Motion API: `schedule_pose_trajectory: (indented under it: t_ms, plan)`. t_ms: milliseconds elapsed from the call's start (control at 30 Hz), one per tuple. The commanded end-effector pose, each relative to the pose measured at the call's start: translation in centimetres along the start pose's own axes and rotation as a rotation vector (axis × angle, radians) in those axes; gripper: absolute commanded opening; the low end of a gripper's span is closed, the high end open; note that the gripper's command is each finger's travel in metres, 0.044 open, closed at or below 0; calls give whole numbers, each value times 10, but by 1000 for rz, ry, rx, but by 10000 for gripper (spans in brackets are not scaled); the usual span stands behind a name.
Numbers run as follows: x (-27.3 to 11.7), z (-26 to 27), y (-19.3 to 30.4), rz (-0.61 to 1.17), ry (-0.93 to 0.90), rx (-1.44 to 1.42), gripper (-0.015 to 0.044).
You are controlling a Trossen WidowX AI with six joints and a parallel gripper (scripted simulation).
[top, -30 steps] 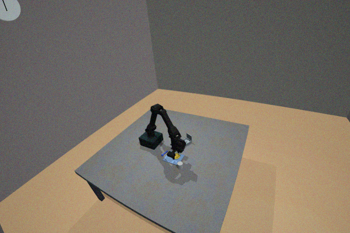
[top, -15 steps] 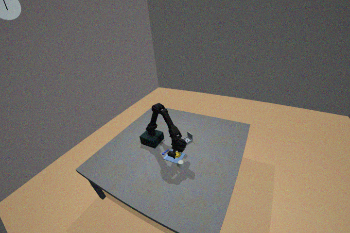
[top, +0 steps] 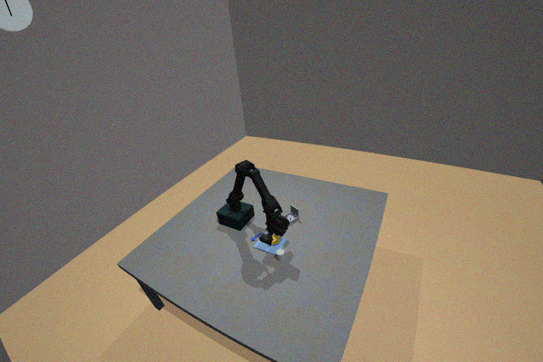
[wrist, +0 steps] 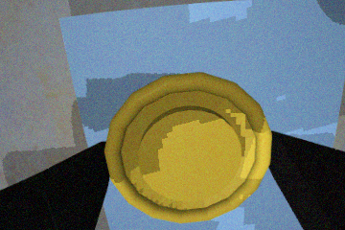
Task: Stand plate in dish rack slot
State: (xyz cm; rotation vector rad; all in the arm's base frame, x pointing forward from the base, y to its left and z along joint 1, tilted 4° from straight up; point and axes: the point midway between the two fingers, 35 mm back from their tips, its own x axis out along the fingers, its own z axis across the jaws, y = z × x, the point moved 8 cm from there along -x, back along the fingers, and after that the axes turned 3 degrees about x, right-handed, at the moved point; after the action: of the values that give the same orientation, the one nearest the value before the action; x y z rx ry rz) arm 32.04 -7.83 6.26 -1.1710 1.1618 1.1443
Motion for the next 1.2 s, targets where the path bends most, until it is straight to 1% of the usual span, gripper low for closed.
schedule_pose_trajectory:
  t_ms: [0, 133, 167, 433, 833, 1033, 1167]
  plan:
    - [-24, -1, -7, -21, 1, -4, 109]
    - [-48, -2, -11, -21, 2, -4, 4]
    - [-54, -3, -11, -21, 2, -4, 0]
    - [-102, -3, -12, -22, 2, -4, 0]
    - [-157, -4, -11, -22, 2, -4, 0]
    - [-166, -2, -10, -22, 2, 1, 0]
    - [-168, 36, 8, -19, -2, 114, 0]
